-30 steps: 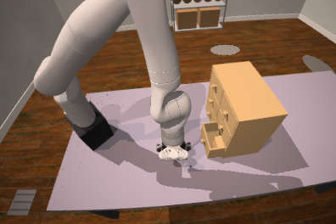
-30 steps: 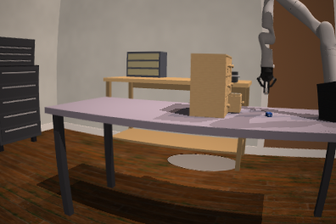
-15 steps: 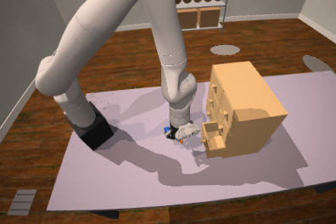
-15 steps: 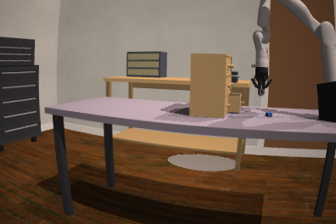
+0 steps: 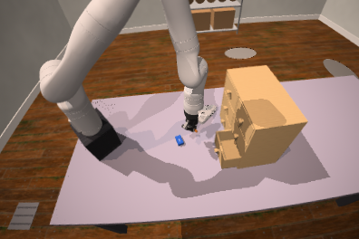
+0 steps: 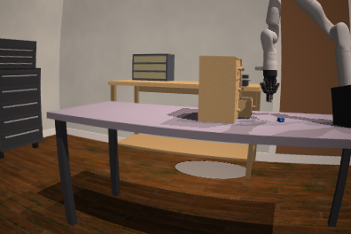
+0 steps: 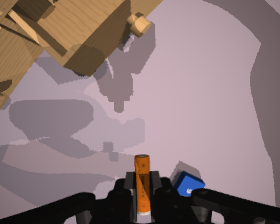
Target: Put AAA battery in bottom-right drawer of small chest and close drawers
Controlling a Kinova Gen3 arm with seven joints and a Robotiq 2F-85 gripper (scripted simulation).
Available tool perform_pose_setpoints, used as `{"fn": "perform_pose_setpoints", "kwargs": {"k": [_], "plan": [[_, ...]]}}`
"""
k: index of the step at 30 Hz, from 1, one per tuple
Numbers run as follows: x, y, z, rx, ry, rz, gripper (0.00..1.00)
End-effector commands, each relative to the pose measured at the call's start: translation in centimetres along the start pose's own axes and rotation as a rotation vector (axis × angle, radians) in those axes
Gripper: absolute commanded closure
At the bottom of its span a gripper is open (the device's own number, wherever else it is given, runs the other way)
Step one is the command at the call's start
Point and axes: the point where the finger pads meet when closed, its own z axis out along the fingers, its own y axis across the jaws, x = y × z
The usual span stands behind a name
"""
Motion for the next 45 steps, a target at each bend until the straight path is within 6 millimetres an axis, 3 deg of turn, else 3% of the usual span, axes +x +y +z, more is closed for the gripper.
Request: {"fn": "perform_pose_setpoints", "kwargs": {"k": [1,5,7,10,14,16,28,38,45], "plan": [[-2.0,-2.2,0.0,0.004,0.000,-0.098,0.95],[-4.2,-4.3,0.0,0.001,0.002,-0.247,0.95],[-4.2,-4.3,0.0,0.001,0.002,-0.247,0.95],[-6.4,-6.1,0.0,-0.003,0.005,-0.383,0.95],[-6.4,-6.1,0.0,-0.003,0.005,-0.383,0.95],[-8.4,-7.6,0.0,-0.006,0.009,-0.504,0.95],[-13.3,-10.5,-0.2,-0.016,0.023,-0.778,0.95],[-13.7,-10.7,-0.3,-0.017,0.024,-0.802,0.95],[-13.8,-10.8,-1.7,-0.017,0.024,-0.802,0.95]]}}
